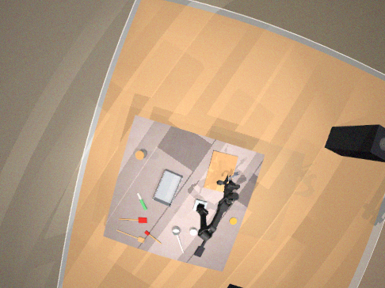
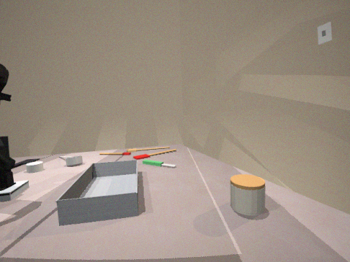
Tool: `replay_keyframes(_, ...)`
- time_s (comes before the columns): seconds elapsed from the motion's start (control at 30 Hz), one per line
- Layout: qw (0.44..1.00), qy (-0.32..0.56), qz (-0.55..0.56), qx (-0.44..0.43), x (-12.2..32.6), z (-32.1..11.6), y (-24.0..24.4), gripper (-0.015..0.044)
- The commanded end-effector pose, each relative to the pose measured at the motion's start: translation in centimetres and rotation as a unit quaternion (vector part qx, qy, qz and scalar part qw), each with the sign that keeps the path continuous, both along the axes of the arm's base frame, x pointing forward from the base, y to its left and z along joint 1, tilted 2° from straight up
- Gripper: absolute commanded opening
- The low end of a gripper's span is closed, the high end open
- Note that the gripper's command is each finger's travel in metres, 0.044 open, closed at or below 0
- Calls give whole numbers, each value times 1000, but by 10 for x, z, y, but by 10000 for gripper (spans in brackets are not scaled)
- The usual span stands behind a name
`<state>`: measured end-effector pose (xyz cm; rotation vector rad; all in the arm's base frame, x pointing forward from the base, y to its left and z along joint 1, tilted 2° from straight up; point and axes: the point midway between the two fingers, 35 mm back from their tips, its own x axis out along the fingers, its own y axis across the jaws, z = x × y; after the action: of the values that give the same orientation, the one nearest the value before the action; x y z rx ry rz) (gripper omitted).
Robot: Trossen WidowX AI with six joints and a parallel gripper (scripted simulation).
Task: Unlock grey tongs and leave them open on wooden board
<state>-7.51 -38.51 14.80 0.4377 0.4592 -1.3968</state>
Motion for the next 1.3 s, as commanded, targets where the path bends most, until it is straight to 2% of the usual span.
replay_keyframes(0.0,1000,5,-1,16,-1,5,-7,-150)
replay_keyframes(1.27,958,37,-9,284,4,9,-25,-150)
